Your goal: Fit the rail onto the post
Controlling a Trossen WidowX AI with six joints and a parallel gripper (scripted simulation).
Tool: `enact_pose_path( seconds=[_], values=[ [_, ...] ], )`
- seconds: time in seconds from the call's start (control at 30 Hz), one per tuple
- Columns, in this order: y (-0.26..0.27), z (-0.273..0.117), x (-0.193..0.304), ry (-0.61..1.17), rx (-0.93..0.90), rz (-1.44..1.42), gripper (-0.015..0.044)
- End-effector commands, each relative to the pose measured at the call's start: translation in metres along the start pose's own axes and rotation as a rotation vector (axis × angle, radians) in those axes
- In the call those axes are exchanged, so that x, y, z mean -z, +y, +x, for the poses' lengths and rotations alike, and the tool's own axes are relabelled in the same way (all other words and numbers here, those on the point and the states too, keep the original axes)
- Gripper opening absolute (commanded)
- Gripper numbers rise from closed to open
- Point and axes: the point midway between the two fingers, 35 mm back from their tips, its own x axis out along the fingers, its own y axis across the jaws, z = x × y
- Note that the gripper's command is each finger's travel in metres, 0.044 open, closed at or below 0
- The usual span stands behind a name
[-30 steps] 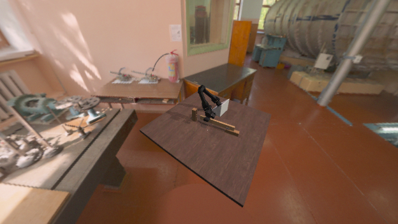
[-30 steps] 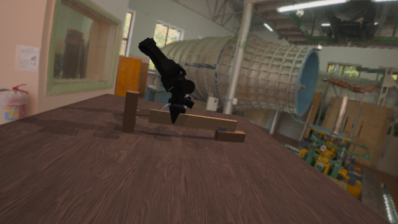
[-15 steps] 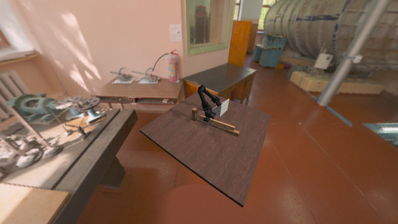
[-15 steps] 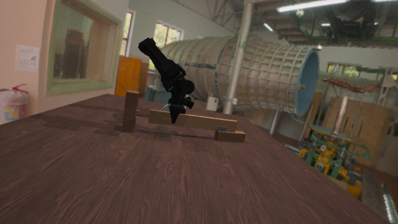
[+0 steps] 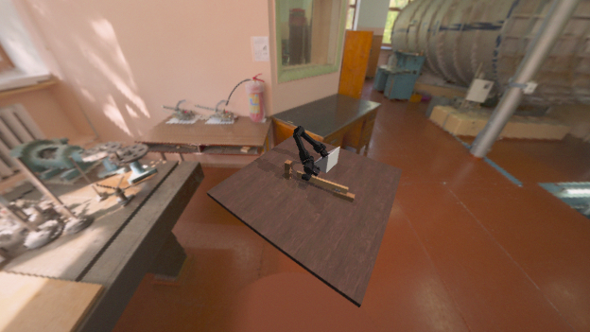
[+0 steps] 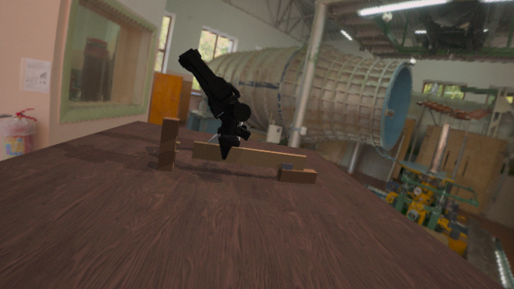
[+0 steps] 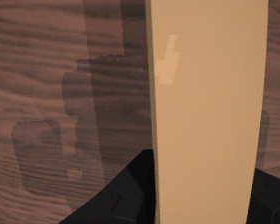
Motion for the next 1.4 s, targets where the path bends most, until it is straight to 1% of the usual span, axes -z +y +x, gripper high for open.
enact_pose_path(
  seconds=[0.0,1.37],
  values=[
    [-0.0005,-0.0014,-0.0018,-0.006,0.005,-0.002,0.0000],
    [0.0001,-0.0015,0.0031,-0.006,0.005,-0.002,0.0000]
  ],
)
